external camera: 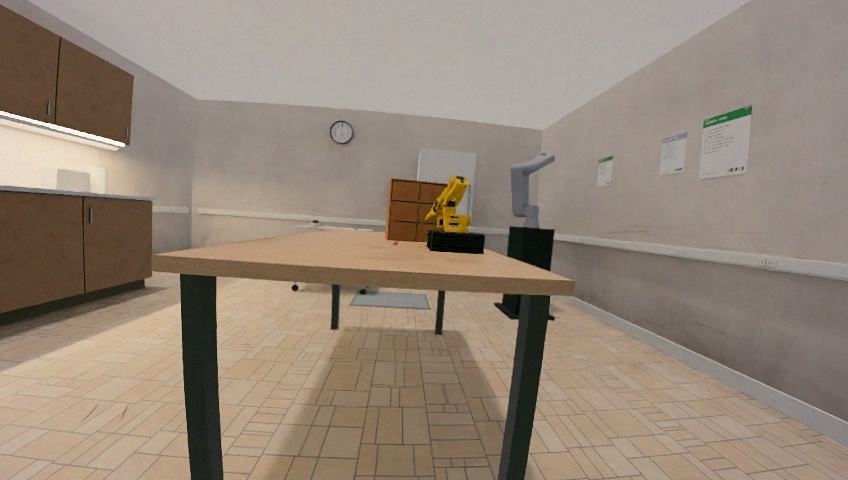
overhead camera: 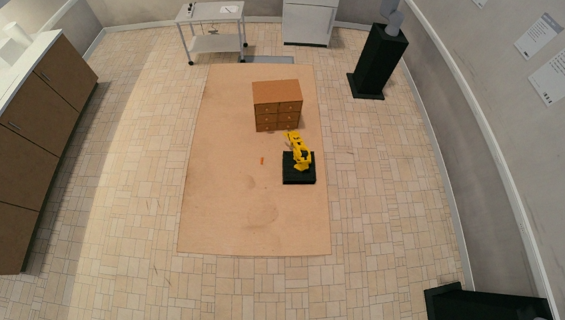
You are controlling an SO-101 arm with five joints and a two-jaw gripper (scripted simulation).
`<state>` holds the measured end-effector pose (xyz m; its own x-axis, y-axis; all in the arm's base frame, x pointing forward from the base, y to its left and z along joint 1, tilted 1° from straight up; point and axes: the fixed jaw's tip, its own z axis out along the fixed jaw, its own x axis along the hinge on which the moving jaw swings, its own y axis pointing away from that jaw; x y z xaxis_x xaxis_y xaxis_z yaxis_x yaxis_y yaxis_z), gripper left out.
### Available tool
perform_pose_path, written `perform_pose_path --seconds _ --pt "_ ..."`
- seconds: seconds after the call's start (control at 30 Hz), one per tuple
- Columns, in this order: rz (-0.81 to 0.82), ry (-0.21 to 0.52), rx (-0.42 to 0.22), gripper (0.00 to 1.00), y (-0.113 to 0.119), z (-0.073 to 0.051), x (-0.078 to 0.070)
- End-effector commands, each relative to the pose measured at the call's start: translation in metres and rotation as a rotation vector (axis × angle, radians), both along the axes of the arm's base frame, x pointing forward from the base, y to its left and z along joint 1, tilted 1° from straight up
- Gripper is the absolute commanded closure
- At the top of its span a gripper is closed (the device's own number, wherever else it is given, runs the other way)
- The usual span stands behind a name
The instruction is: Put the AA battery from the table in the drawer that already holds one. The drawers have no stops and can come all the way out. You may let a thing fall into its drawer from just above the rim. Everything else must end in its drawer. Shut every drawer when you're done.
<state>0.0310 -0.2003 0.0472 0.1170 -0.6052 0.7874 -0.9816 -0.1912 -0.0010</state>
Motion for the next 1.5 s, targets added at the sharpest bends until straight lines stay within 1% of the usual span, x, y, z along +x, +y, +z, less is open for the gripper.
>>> perform_pose_path --seconds 0.0,0.13,0.23,0.8,0.9,1.13,1.37,1.47 --pt "-0.015 0.005 -0.038 0.68 -0.003 -0.004 -0.005" --pt "-0.033 0.004 -0.08 0.7 -0.005 -0.004 -0.009" --pt "-0.046 -0.001 -0.135 0.72 -0.011 0.002 -0.011" --pt "-0.046 -0.001 -0.135 0.79 -0.011 0.002 -0.011" --pt "-0.047 -0.001 -0.137 0.79 -0.012 0.002 -0.011" --pt "-0.05 -0.006 -0.153 0.79 -0.026 -0.004 -0.01" --pt "-0.054 -0.011 -0.168 0.79 -0.037 -0.016 -0.008" --pt "-0.055 -0.011 -0.164 0.79 -0.039 -0.015 -0.008"
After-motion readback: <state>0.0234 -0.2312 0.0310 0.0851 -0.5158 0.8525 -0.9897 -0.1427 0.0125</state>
